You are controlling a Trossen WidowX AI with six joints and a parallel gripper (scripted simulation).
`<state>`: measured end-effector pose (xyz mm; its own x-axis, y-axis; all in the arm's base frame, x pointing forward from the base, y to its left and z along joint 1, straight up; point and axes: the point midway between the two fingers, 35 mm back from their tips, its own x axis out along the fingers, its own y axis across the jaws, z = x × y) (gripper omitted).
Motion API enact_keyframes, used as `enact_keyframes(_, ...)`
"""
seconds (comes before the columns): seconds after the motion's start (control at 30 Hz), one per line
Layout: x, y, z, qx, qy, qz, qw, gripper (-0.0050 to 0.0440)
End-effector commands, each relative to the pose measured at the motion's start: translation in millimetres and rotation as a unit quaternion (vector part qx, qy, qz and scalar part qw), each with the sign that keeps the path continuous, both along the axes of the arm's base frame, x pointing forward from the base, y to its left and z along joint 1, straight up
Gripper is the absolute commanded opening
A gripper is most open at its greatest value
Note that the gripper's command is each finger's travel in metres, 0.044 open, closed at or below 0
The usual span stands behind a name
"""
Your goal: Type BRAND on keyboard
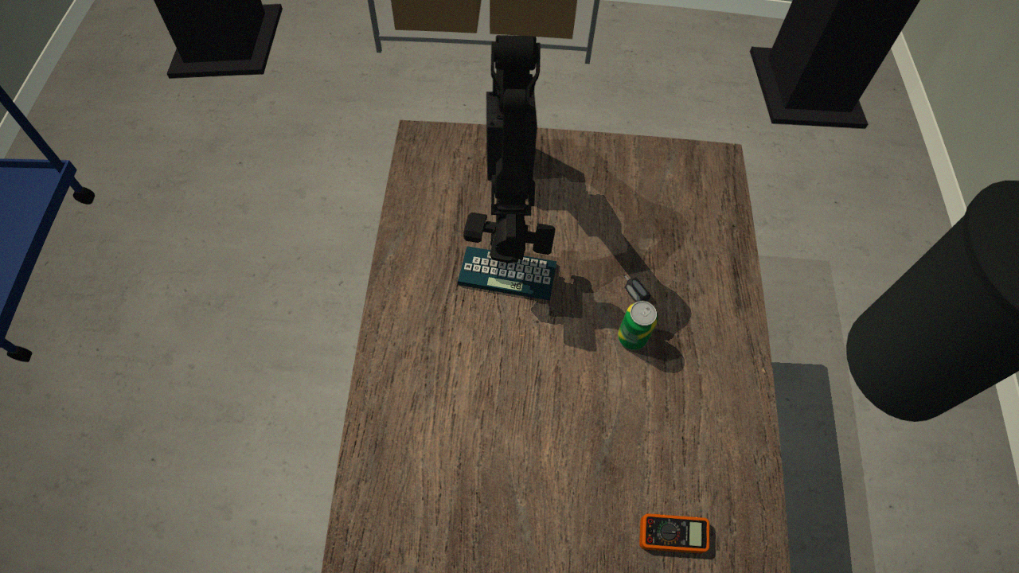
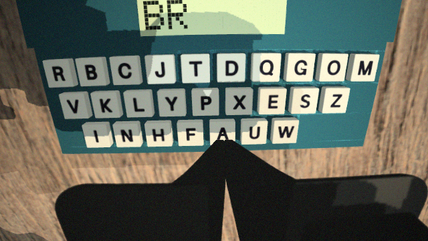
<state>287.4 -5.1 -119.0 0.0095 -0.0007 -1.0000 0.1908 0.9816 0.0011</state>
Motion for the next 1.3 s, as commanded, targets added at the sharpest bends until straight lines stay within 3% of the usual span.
enact_keyframes(0.0, 1, -1, -6, 0.001, -0.002, 0.002, 1.000, -0.0050)
enact_keyframes(0.53, 3, -1, -23, 0.001, -0.004, 0.002, 1.000, -0.0050)
enact_keyframes(1.27, 4, 0, -22, 0.000, -0.006, 0.001, 1.000, -0.0050)
